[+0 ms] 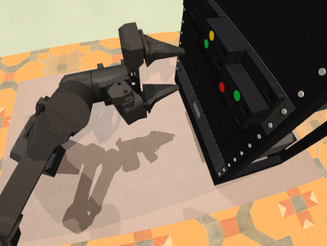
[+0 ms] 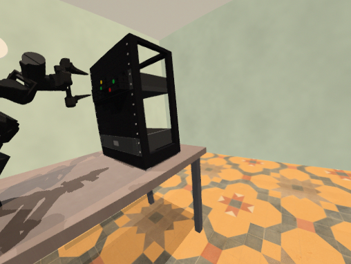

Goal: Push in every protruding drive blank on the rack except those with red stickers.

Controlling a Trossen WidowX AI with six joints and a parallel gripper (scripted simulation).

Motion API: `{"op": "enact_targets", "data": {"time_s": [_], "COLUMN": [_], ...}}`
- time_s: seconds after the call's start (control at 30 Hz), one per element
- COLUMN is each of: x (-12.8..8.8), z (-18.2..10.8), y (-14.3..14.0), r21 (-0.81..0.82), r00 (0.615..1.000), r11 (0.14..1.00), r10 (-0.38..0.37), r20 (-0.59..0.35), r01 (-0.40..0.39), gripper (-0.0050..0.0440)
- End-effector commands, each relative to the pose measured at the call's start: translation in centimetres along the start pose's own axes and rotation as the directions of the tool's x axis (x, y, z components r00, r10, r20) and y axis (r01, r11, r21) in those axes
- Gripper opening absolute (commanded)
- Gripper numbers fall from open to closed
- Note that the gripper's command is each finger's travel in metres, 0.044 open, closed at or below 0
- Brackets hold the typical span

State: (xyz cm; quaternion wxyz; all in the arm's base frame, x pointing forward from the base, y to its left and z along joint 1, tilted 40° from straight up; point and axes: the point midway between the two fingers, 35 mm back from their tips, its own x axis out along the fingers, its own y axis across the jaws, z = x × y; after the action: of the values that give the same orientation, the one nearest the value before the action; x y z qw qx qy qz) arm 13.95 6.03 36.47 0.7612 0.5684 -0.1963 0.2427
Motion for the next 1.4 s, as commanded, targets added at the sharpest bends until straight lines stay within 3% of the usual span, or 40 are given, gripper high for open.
{"op": "enact_targets", "data": {"time_s": [0.0, 0.9, 1.37], "x": [0.5, 3.2, 3.7], "z": [-0.8, -6.3, -7.2], "y": [0.2, 0.5, 0.6], "r21": [-0.005, -0.005, -0.005], "r00": [1.000, 1.000, 1.000], "r11": [1.000, 1.000, 1.000], "r10": [-0.003, -0.003, -0.003], "r20": [0.003, 0.003, 0.003], "r01": [0.003, 0.003, 0.003], "gripper": [0.0440, 0.0440, 0.0440]}}
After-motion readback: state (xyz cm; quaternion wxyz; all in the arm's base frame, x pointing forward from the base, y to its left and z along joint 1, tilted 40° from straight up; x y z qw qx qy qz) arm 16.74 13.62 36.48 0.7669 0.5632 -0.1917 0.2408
